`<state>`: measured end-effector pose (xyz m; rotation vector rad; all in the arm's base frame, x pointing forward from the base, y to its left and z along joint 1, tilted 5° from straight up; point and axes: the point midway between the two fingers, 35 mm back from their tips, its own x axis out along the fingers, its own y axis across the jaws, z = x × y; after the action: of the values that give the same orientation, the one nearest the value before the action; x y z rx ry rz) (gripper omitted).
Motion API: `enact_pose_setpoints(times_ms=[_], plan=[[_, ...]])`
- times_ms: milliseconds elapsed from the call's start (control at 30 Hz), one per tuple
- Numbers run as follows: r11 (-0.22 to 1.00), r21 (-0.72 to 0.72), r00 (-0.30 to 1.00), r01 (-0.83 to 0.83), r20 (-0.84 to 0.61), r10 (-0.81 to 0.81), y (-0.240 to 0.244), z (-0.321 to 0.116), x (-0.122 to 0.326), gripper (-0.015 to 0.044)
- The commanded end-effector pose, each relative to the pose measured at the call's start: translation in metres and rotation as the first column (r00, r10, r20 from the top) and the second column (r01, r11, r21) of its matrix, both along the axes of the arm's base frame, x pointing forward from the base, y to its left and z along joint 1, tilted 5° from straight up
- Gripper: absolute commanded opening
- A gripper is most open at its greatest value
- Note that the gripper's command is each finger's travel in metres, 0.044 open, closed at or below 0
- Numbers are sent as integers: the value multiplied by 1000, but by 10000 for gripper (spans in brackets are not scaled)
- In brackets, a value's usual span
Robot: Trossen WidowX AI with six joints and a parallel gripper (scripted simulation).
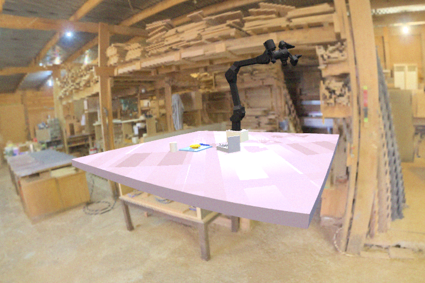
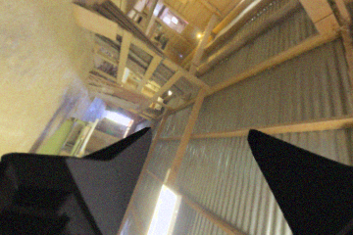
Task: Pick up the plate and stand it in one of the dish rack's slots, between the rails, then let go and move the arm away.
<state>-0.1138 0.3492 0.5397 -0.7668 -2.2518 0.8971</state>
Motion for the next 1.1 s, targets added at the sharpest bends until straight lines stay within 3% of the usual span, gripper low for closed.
enact_pose_setpoints(times_ms=[0, 500, 1067], plan=[[989, -130, 996, 64, -51, -71, 26, -24, 28, 400], [856, -445, 910, 264, -179, -374, 69, -83, 137, 400], [635, -668, 695, 389, -240, -678, 67, -147, 265, 400]])
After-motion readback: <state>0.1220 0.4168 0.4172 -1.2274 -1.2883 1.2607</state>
